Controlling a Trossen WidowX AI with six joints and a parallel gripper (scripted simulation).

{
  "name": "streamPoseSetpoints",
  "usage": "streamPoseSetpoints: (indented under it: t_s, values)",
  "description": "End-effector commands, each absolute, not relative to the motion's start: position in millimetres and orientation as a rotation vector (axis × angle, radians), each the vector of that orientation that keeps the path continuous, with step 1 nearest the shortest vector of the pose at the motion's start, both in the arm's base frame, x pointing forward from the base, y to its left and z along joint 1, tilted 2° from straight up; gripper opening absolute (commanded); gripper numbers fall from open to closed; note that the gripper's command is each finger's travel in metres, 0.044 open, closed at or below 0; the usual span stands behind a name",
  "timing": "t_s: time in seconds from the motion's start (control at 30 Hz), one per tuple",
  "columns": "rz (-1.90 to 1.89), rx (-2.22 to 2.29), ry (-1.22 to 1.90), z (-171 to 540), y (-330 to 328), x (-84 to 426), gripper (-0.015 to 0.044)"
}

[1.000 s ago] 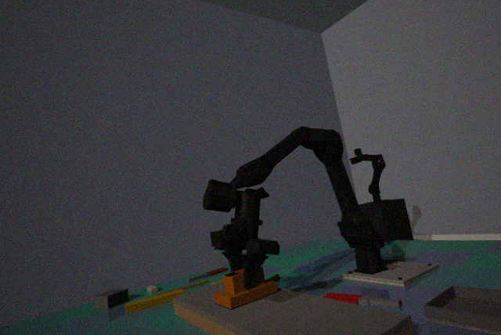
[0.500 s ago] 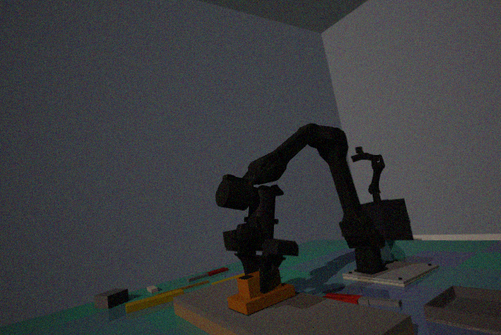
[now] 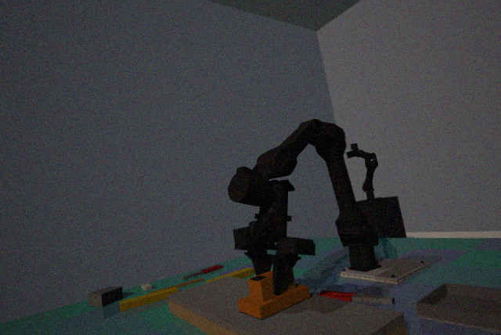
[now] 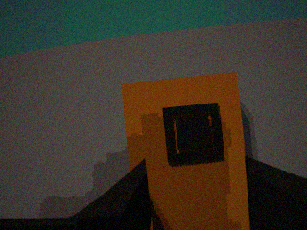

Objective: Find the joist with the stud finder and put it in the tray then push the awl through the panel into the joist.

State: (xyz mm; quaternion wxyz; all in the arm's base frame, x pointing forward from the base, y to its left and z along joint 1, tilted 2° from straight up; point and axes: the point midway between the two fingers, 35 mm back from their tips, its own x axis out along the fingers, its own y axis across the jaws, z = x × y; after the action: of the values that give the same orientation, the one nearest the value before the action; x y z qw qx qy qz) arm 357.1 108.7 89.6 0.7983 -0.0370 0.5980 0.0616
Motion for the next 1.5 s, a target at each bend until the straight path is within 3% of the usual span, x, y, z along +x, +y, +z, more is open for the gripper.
streamPoseSetpoints:
  t_s: [0.0,1.13,1.47]
  values:
    - [0.135,-0.077,1.285,90,128,355,0.0000]
    - [0.144,-0.066,1.286,94,256,336,0.0000]
    - [0.147,-0.070,1.285,94,255,336,0.0000]
